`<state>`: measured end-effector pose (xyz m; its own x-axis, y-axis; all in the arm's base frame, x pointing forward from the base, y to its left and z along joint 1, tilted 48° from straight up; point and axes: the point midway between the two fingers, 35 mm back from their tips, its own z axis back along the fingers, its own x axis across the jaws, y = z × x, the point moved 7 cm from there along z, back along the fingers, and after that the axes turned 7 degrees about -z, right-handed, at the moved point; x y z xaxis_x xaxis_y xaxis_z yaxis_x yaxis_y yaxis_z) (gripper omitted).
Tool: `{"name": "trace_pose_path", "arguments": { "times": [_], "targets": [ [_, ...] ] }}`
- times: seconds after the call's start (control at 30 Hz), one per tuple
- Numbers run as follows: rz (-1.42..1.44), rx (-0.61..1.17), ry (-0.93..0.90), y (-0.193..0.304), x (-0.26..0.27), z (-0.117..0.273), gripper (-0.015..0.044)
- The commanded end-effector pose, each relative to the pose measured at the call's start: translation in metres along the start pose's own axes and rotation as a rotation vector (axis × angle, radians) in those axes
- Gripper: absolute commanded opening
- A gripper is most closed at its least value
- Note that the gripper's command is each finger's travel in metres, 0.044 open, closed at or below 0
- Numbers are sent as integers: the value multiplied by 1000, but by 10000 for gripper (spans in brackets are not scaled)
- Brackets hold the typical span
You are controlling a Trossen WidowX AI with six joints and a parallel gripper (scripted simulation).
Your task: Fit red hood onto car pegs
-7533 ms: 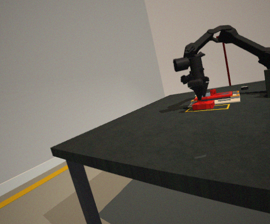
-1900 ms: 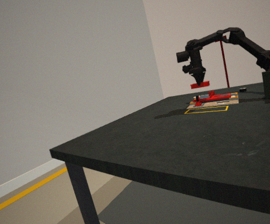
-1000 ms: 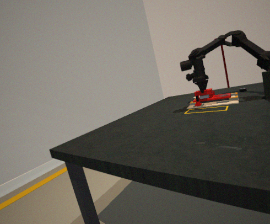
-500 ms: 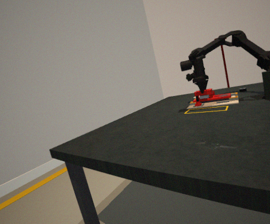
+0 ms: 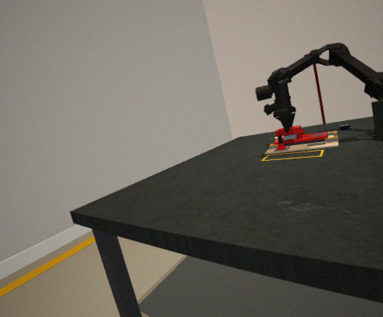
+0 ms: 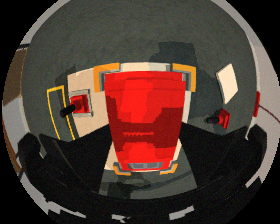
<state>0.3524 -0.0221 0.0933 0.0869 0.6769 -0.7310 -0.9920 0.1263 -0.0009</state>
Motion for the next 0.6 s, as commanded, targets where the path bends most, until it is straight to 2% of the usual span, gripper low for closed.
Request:
{"name": "trace_pose_path", "arguments": {
  "times": [0.0, 0.57],
  "targets": [
    [2, -3, 5, 0, 0, -1, 0],
    [2, -3, 5, -1, 0, -8, 0]
  ]
}}
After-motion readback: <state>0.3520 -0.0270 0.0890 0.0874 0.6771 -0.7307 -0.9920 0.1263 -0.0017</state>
